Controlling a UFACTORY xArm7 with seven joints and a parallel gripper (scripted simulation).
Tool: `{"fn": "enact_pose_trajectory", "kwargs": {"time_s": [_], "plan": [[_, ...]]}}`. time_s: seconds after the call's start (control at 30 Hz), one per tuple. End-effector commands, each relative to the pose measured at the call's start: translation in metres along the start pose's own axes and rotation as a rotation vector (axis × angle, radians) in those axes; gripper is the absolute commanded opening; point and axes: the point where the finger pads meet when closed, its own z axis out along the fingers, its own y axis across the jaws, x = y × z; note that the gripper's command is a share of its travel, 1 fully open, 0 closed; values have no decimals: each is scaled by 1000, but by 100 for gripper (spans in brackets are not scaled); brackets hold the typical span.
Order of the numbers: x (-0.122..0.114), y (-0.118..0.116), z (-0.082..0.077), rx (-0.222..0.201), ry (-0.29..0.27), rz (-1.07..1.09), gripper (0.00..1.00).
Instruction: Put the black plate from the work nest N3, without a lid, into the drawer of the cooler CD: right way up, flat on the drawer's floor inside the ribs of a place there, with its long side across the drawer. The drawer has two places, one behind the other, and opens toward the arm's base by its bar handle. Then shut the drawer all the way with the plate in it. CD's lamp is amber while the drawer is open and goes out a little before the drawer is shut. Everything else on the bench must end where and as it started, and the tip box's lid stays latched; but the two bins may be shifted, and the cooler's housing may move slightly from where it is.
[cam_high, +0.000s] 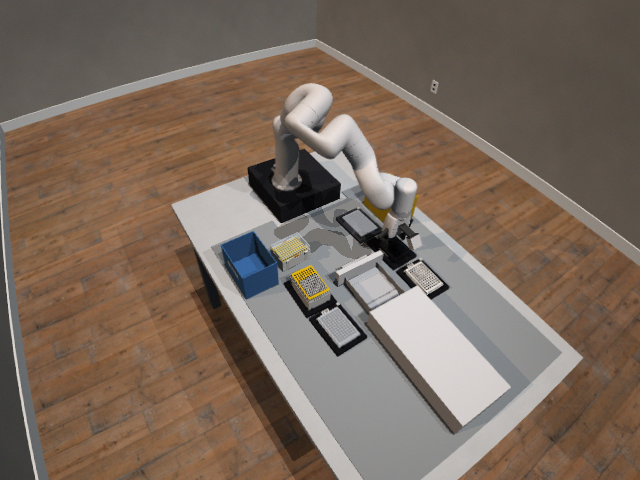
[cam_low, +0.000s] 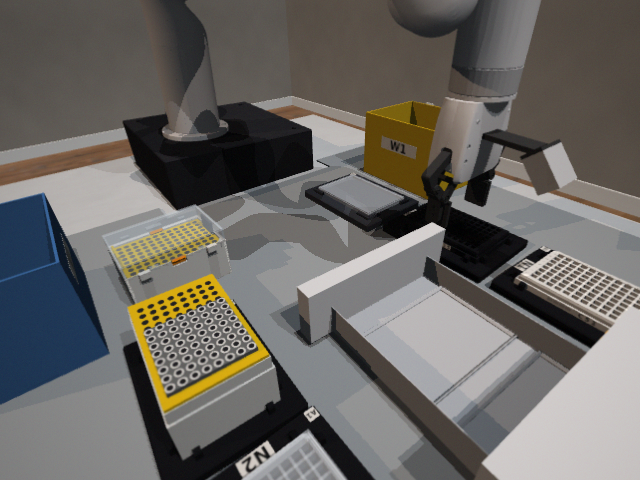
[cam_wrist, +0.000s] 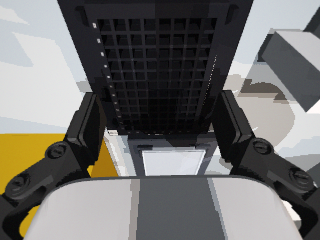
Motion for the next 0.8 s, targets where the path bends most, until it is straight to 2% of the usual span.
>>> {"fn": "enact_pose_trajectory", "kwargs": {"time_s": [0.0, 0.77], "plan": [[2, -1, 0, 1, 5, 0, 100], [2, -1, 8, 1, 5, 0, 100]]}}
